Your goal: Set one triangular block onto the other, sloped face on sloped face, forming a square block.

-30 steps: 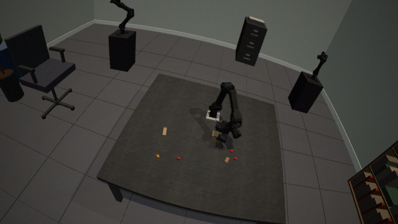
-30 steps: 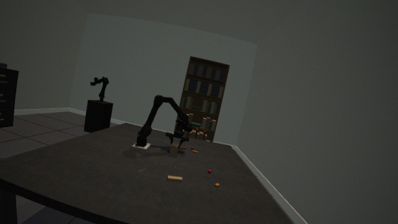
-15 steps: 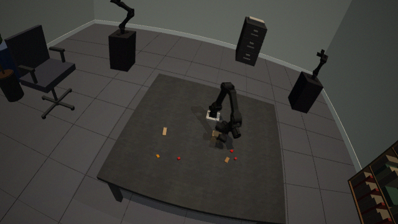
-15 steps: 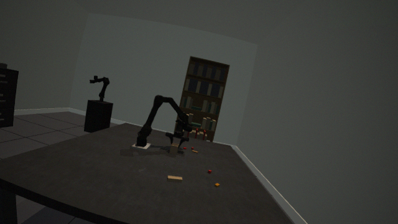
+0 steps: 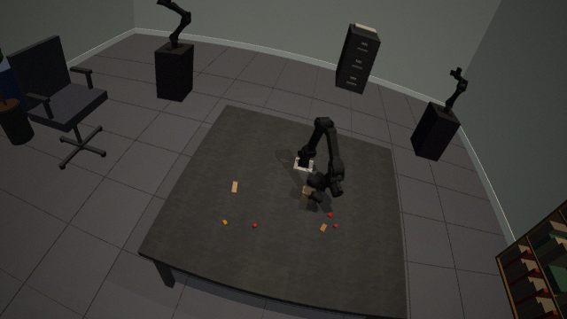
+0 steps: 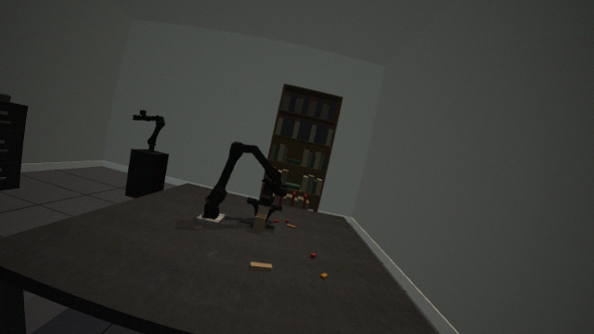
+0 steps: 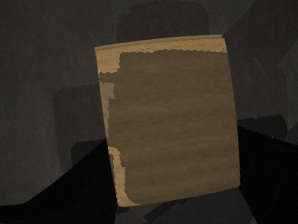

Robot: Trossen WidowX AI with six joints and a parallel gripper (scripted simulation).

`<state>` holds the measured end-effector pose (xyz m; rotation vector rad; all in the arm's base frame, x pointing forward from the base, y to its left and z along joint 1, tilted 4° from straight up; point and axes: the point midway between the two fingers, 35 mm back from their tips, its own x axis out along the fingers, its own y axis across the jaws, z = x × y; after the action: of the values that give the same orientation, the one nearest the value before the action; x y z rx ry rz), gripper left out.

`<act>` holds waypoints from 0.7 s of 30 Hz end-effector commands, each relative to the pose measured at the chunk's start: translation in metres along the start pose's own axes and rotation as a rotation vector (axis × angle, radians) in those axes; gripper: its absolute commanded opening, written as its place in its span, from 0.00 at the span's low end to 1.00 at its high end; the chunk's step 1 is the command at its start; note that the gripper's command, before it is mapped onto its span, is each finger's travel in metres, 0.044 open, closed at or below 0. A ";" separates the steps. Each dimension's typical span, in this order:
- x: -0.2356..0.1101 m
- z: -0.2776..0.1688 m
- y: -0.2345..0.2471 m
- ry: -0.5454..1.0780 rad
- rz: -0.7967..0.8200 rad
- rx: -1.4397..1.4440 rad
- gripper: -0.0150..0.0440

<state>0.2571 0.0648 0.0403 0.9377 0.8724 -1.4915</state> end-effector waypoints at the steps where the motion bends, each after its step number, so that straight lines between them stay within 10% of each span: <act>1: 0.000 0.000 0.000 0.002 -0.001 -0.004 0.25; 21: 0.001 0.000 0.000 0.004 -0.002 -0.010 0.25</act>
<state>0.2568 0.0645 0.0399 0.9367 0.8756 -1.4887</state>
